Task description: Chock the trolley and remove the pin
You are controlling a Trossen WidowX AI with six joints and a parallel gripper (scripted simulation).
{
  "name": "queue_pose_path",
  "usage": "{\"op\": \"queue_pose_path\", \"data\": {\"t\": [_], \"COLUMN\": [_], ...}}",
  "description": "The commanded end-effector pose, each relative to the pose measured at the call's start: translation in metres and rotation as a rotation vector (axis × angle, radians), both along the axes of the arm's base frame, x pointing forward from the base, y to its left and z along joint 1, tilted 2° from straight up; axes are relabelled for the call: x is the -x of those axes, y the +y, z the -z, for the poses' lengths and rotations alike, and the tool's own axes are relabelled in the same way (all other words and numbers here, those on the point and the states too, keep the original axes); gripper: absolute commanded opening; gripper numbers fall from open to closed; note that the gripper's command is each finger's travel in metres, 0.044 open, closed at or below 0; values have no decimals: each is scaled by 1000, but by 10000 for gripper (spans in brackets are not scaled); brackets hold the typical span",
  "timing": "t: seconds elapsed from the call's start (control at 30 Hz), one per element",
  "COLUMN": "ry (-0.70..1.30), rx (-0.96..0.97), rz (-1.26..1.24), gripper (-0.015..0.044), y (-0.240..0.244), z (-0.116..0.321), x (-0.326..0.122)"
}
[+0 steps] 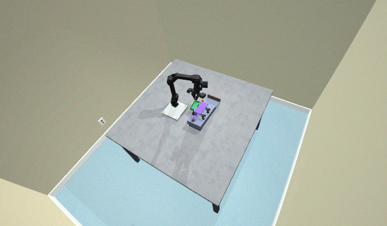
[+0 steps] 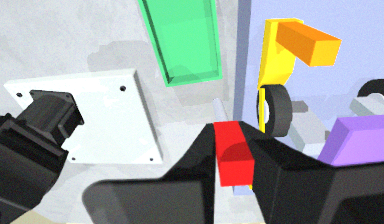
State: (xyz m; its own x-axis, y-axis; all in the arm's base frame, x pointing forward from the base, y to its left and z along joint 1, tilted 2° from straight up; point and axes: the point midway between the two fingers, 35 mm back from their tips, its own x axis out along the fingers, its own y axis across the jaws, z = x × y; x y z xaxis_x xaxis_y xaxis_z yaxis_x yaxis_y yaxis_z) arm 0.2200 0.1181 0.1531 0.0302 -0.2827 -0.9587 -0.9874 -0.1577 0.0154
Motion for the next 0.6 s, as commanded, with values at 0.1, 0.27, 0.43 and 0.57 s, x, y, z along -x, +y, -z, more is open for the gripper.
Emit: {"op": "queue_pose_path", "data": {"t": [0.1, 0.27, 0.43, 0.57], "ry": [-6, 17, 49, 71], "rx": [-8, -24, -47, -64], "rz": [6, -91, -244, -367], "gripper": [0, 0, 0, 0], "y": [15, 14, 13, 12], "z": [0, 0, 0, -1], "x": [2, 3, 3, 3]}}
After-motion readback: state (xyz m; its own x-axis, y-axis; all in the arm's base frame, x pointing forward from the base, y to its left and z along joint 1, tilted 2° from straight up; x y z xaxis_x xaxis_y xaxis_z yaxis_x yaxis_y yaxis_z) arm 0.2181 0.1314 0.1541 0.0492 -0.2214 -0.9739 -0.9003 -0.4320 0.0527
